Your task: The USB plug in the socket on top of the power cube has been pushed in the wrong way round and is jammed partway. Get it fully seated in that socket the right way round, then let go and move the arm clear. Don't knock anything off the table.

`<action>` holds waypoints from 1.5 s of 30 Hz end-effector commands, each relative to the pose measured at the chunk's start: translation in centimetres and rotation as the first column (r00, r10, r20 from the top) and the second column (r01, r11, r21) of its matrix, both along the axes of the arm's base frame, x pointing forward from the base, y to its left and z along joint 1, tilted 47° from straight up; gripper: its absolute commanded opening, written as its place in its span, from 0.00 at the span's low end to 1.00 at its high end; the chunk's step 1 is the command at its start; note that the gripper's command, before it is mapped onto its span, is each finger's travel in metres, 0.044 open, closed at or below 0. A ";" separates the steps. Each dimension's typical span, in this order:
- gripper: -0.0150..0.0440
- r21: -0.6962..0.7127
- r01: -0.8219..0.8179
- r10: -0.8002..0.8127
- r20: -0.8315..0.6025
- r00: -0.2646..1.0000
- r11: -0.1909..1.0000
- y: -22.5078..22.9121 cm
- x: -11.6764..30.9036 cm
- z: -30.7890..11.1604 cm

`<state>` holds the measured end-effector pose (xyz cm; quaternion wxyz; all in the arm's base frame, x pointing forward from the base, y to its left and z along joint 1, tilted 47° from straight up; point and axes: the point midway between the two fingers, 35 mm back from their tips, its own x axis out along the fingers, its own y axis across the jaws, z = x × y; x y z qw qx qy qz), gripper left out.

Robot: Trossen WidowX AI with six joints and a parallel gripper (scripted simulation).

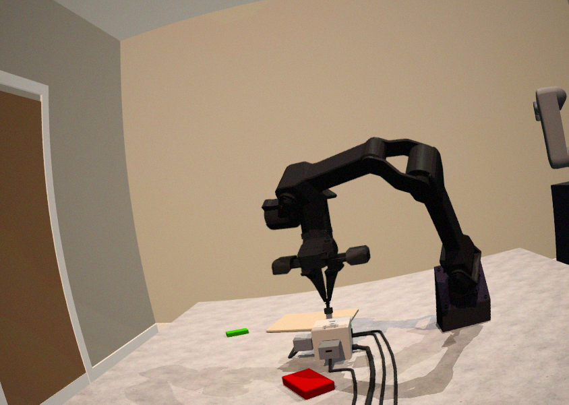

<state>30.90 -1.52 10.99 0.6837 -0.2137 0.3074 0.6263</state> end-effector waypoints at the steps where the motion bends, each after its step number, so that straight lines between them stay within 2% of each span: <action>1: 0.25 -0.003 -0.034 0.034 0.037 0.999 0.999 0.0 0.0 0.0; 45: 0.25 -0.018 -0.040 0.041 0.041 0.998 0.999 0.2 0.0 -0.4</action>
